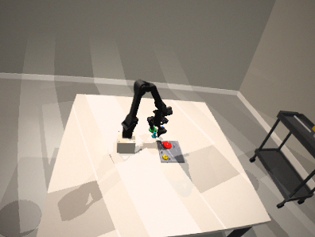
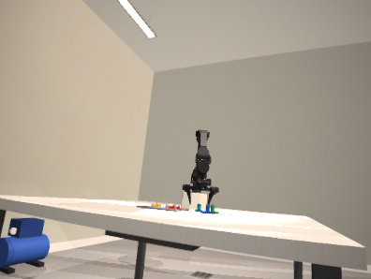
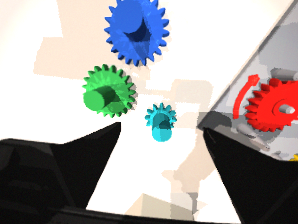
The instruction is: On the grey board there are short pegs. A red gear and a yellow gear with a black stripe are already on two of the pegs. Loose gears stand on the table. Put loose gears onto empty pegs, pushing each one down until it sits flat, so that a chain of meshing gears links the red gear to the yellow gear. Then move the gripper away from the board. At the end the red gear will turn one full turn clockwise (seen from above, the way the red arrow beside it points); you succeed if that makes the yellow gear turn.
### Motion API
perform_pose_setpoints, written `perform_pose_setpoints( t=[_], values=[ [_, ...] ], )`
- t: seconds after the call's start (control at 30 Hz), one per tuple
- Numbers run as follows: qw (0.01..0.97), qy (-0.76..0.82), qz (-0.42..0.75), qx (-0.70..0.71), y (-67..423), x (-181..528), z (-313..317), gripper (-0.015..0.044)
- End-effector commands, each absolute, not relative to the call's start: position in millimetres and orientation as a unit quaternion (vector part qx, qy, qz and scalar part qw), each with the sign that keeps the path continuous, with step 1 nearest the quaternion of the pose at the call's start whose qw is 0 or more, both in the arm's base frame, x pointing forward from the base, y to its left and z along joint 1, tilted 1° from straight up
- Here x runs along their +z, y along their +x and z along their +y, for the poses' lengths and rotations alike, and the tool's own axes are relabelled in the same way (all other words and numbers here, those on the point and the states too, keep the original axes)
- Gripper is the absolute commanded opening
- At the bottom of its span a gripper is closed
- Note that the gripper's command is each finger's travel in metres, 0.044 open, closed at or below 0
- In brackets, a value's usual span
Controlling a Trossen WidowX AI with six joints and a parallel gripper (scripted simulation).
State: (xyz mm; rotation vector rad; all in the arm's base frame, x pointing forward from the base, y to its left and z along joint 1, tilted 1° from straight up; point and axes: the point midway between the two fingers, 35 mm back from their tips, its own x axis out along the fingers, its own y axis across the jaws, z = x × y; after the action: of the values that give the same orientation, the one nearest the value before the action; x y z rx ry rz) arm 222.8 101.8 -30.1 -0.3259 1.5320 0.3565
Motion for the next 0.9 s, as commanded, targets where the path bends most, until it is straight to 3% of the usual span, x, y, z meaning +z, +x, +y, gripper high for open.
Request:
perform_pose_setpoints(
  t=[0.0,0.13,0.63,0.87],
  values=[
    [0.692,-0.146,0.689,0.162,221.6,-33.5,102.1,0.0440],
    [0.692,-0.146,0.689,0.162,221.6,-33.5,102.1,0.0440],
    [0.692,-0.146,0.689,0.162,221.6,-33.5,102.1,0.0046],
    [0.692,-0.146,0.689,0.162,221.6,-33.5,102.1,0.0000]
  ],
)
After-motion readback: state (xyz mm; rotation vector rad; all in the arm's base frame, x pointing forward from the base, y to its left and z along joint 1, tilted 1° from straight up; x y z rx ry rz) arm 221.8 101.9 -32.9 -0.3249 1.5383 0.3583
